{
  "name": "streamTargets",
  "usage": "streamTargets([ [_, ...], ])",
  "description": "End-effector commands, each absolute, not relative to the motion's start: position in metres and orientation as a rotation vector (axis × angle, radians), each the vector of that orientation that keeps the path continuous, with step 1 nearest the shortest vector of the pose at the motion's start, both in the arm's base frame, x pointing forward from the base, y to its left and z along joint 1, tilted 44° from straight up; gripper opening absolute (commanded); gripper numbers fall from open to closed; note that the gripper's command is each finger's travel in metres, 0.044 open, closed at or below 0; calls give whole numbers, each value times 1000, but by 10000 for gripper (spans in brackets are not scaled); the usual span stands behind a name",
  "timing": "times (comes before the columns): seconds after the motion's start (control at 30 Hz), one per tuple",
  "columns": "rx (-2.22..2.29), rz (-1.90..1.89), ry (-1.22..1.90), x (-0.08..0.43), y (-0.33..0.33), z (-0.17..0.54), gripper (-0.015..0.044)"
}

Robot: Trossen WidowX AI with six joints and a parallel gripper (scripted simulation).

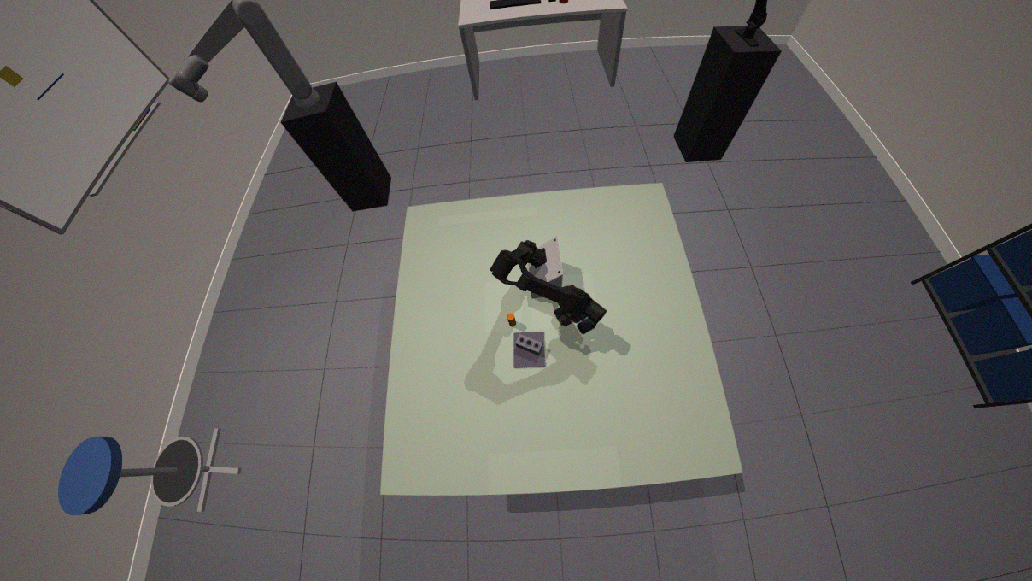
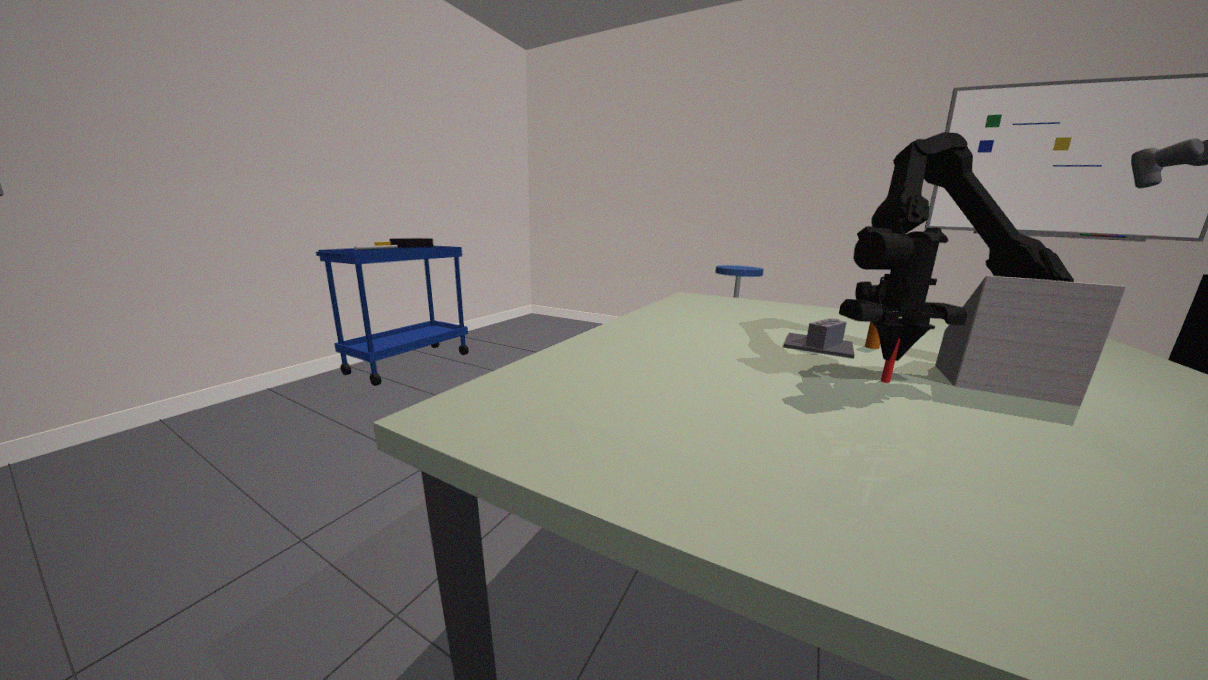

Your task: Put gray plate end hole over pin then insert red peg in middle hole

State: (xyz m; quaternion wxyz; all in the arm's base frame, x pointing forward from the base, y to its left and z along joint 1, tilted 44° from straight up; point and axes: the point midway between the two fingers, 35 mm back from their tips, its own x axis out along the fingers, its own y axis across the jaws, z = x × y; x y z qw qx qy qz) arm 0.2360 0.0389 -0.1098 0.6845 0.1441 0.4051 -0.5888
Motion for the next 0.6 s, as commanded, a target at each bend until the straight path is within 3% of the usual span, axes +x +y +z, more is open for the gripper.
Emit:
streamTargets([
  [0.0, 317, -1316, 908, 236, 38, -110, 0],
  [0.57, 320, -1313, 912, 242, 66, -85, 0],
])
